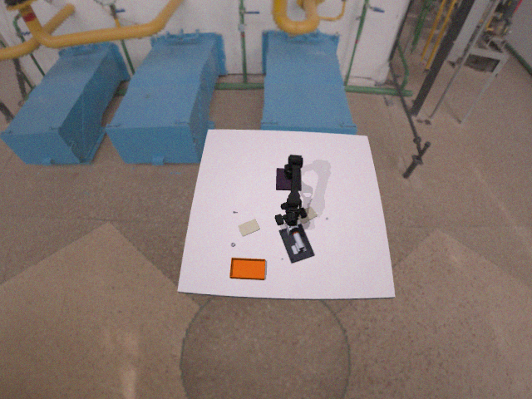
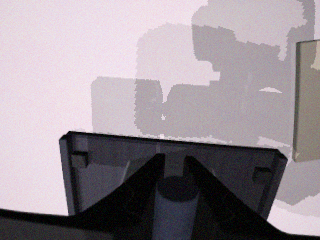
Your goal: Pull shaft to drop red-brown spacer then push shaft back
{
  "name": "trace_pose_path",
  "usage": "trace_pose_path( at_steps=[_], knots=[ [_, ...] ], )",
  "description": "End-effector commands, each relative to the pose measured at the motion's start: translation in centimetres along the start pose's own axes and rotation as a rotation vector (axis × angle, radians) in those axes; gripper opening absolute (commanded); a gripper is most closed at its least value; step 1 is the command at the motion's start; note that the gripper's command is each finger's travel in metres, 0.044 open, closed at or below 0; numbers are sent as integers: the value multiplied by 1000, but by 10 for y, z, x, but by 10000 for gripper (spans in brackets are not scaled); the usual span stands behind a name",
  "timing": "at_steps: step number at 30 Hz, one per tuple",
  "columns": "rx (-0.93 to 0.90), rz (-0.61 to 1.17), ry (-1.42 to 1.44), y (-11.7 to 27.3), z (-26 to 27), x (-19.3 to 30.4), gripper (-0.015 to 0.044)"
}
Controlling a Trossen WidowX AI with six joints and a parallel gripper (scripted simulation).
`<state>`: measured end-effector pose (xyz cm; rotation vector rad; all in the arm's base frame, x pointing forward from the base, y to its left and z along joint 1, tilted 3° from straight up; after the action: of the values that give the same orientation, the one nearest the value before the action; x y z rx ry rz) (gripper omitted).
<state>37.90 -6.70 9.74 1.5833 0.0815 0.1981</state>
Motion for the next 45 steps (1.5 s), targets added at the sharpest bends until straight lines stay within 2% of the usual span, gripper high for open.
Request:
trace_pose_path(
  at_steps=[1, 45],
  knots=[
    [4, 2, -1, 0, 0, -2, 0],
    [4, 1, -2, 0, 0, -15, 0]
  ],
)
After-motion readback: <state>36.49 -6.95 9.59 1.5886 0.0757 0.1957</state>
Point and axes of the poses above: the point midway between the two fingers, 35 mm back from their tips, its own y axis back along the fingers, its own z axis across the jaws, x = y × z, the point moved 1 cm from there along y, back along the fingers, and after that the axes turned 1 degree about -y, right-handed, at the moved point
